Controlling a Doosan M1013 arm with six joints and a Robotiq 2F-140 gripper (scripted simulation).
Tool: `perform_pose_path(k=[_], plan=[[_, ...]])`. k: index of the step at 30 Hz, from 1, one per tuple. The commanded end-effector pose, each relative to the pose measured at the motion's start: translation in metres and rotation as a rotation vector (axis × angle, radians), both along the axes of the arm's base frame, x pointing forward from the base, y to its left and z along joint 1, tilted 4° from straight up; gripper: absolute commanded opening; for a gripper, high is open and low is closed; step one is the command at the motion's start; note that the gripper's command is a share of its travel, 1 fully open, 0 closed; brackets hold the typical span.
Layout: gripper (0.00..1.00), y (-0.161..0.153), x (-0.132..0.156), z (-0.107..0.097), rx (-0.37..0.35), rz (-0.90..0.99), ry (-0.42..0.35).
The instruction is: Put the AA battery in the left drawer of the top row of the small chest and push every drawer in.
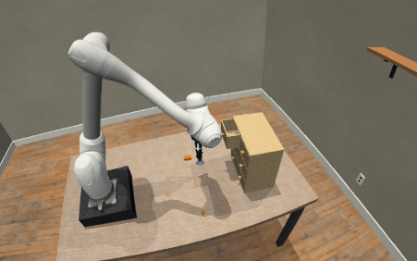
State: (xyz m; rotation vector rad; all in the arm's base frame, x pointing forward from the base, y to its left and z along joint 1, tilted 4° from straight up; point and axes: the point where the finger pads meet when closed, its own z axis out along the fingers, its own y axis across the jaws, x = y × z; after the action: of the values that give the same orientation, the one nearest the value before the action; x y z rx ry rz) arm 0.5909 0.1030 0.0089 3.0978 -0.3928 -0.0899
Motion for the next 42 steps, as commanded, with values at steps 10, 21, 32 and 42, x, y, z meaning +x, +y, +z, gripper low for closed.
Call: perform_pose_path(k=[10, 21, 32, 42], plan=[[0.06, 0.022, 0.009, -0.001, 0.023, 0.183, 0.005], [0.06, 0.022, 0.009, 0.004, 0.025, 0.196, 0.006], [0.06, 0.022, 0.011, 0.031, 0.025, 0.196, 0.006], [0.06, 0.022, 0.014, 0.065, 0.025, 0.196, 0.006]])
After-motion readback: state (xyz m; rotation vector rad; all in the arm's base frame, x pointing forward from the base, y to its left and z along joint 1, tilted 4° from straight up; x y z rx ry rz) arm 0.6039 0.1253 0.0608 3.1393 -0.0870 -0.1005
